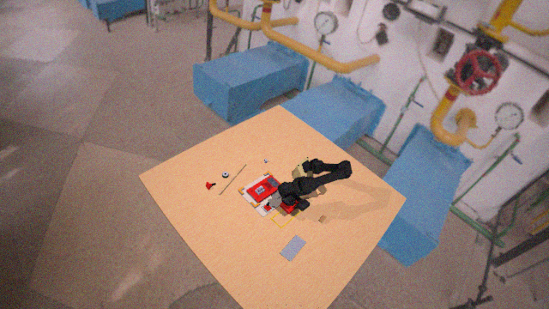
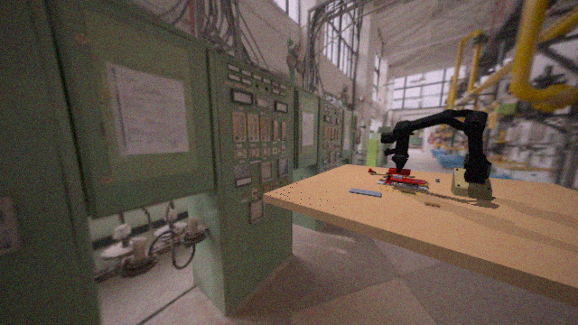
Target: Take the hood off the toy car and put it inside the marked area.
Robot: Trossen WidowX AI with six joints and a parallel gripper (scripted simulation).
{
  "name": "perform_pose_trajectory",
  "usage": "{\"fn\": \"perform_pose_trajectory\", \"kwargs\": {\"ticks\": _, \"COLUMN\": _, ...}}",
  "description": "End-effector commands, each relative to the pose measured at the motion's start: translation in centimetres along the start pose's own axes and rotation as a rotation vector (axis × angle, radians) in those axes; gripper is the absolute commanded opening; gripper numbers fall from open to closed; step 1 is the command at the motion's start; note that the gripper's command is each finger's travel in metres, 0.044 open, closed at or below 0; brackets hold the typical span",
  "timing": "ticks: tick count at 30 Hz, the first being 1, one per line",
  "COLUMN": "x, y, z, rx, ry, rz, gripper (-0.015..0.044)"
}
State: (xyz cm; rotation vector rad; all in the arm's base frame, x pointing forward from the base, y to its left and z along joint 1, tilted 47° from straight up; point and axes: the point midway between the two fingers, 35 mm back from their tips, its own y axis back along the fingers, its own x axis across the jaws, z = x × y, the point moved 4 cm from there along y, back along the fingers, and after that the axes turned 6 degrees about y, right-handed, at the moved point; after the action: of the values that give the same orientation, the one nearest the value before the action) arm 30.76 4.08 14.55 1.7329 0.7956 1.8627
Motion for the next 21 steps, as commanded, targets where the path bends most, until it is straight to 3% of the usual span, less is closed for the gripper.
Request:
{"fn": "perform_pose_trajectory", "kwargs": {"ticks": 1, "x": 0.1, "y": -0.3, "z": 0.0, "rx": 0.0, "ry": -0.003, "rz": 0.002, "gripper": 0.0}}
{"fn": "perform_pose_trajectory", "kwargs": {"ticks": 21, "x": 0.1, "y": -1.7, "z": 0.1, "rx": 0.0, "ry": -0.003, "rz": 0.001, "gripper": 0.0}}
